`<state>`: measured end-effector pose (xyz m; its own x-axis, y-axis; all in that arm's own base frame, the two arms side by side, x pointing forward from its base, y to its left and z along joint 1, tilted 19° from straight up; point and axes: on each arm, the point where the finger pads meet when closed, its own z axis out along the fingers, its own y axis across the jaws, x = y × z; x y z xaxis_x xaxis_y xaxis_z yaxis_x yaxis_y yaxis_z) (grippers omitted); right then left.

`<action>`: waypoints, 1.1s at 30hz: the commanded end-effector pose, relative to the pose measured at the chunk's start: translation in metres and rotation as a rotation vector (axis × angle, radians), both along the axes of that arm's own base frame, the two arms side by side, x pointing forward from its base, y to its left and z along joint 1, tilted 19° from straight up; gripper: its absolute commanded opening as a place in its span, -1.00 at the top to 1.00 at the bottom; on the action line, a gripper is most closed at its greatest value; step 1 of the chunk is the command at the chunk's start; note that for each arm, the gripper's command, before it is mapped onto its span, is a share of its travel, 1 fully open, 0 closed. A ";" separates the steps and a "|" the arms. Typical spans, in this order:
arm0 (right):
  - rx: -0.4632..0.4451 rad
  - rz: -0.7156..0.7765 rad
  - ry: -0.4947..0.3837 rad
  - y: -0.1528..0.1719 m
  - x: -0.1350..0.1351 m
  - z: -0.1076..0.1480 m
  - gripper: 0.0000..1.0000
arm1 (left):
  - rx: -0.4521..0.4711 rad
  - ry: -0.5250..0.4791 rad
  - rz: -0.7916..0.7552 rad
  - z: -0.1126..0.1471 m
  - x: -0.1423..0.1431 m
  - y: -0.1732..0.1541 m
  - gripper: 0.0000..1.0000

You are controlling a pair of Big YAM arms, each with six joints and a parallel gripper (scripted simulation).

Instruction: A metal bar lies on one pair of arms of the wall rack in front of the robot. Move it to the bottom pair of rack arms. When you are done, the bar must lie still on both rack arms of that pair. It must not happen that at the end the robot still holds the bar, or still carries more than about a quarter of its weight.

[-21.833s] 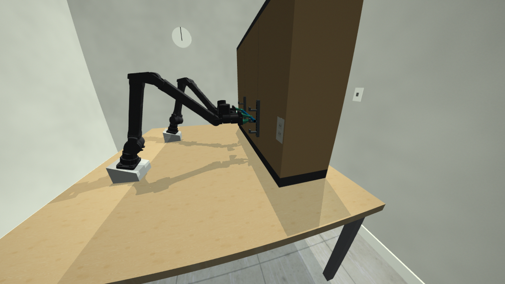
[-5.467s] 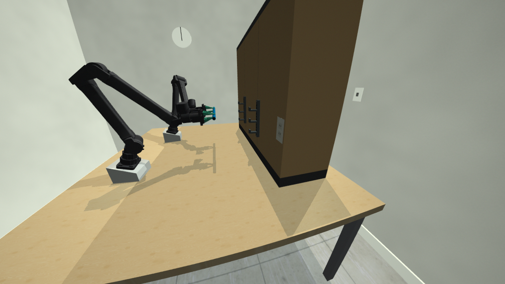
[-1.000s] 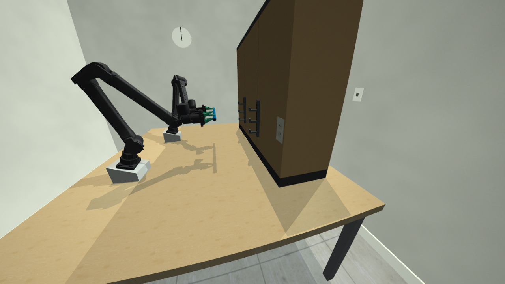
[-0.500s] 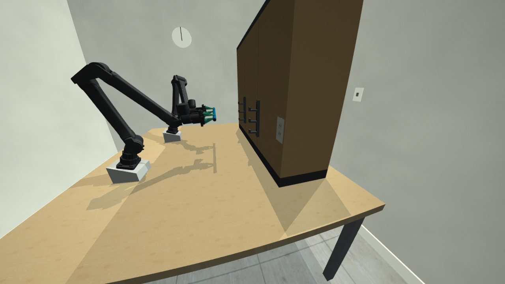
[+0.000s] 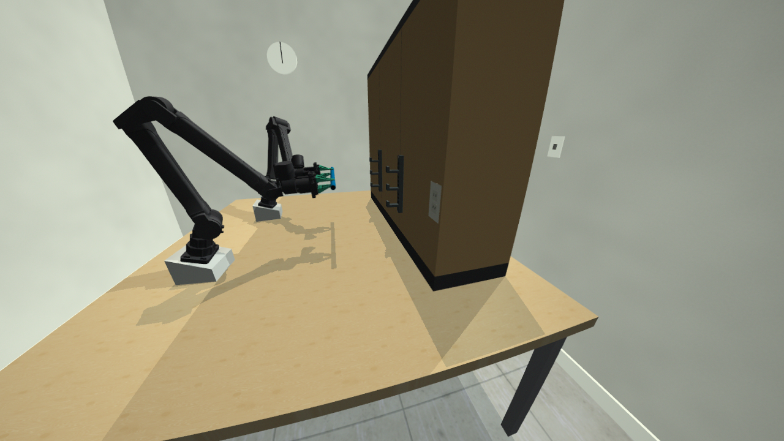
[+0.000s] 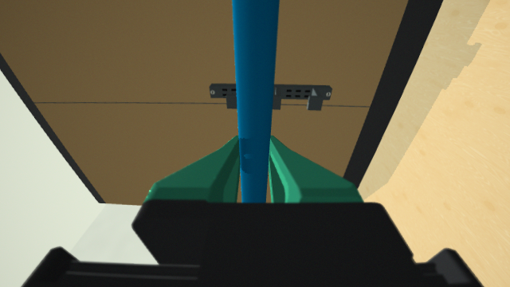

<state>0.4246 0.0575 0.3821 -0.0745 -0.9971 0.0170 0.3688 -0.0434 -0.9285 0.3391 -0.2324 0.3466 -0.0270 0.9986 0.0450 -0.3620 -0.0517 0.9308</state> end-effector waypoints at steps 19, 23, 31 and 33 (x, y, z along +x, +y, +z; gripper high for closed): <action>0.023 -0.013 -0.034 -0.008 0.006 -0.010 1.00 | -0.059 -0.036 0.000 -0.001 0.011 0.003 1.00; 0.023 -0.013 -0.034 -0.008 0.007 -0.014 1.00 | -0.059 -0.036 0.000 -0.005 0.011 0.004 1.00; 0.023 -0.013 -0.034 -0.007 0.009 -0.020 1.00 | -0.059 -0.036 0.000 -0.013 0.013 0.005 1.00; 0.023 -0.013 -0.034 -0.007 0.010 -0.021 1.00 | -0.059 -0.036 0.000 -0.014 0.013 0.005 1.00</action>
